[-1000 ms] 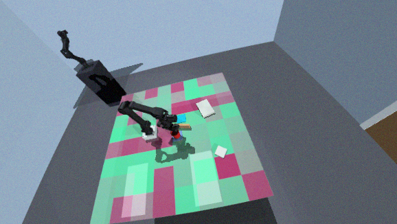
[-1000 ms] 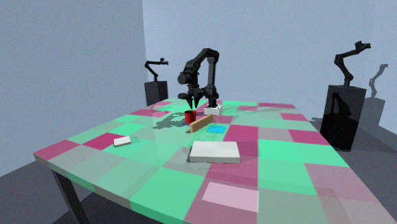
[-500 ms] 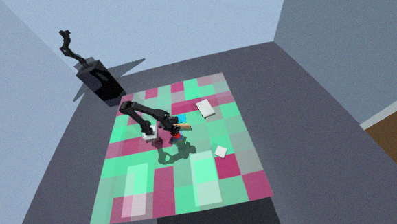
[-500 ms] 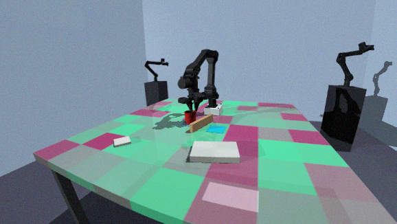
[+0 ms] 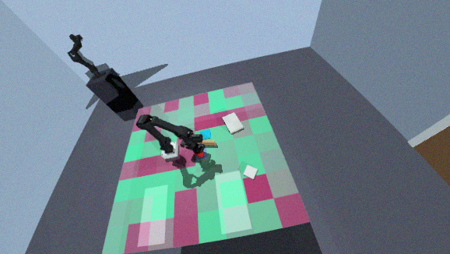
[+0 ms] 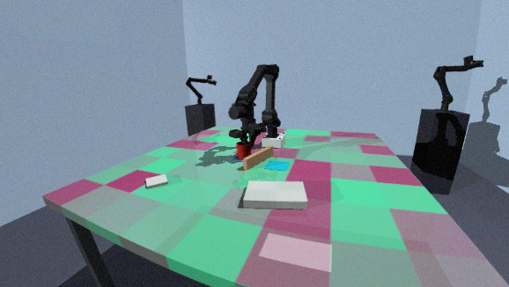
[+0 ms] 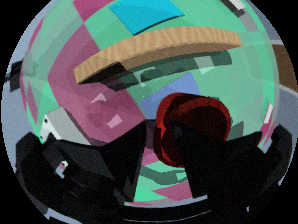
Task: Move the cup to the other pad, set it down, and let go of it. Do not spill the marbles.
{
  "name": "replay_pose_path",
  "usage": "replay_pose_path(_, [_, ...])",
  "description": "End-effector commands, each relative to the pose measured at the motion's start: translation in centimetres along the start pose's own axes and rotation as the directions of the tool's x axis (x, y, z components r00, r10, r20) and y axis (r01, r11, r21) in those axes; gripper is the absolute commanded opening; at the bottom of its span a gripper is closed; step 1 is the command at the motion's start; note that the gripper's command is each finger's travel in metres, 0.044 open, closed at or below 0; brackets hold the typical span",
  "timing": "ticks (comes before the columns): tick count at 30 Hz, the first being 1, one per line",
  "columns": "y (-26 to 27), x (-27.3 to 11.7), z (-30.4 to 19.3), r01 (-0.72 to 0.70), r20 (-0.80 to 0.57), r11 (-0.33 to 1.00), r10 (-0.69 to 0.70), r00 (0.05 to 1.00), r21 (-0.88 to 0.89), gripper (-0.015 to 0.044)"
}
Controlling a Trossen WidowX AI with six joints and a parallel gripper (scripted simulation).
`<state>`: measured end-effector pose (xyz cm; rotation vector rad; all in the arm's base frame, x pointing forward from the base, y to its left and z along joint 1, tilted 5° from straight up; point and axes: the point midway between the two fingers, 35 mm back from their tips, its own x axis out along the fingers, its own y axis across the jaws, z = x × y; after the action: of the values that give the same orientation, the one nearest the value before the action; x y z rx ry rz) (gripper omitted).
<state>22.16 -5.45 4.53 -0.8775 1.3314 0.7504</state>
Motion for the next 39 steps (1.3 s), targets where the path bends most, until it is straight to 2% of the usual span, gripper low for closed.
replay_pose_path(1, [0.3, 0.7, 0.0, -0.008, 0.004, 1.000, 0.008, 1.000, -0.005, 0.0148])
replay_pose_path(8, [0.3, 0.7, 0.0, -0.008, 0.004, 1.000, 0.008, 1.000, -0.005, 0.0148])
replay_pose_path(11, [0.1, 0.5, 0.0, -0.004, -0.001, 1.000, 0.004, 1.000, 0.000, 0.0069])
replay_pose_path(21, [0.1, 0.5, 0.0, -0.004, -0.001, 1.000, 0.004, 1.000, 0.000, 0.0002])
replay_pose_path(28, [0.1, 0.0, 0.0, -0.004, -0.001, 1.000, 0.004, 1.000, 0.000, 0.0000])
replay_pose_path(39, [-0.2, -3.5, 0.0, -0.005, 0.002, 1.000, 0.005, 1.000, -0.003, 0.0000])
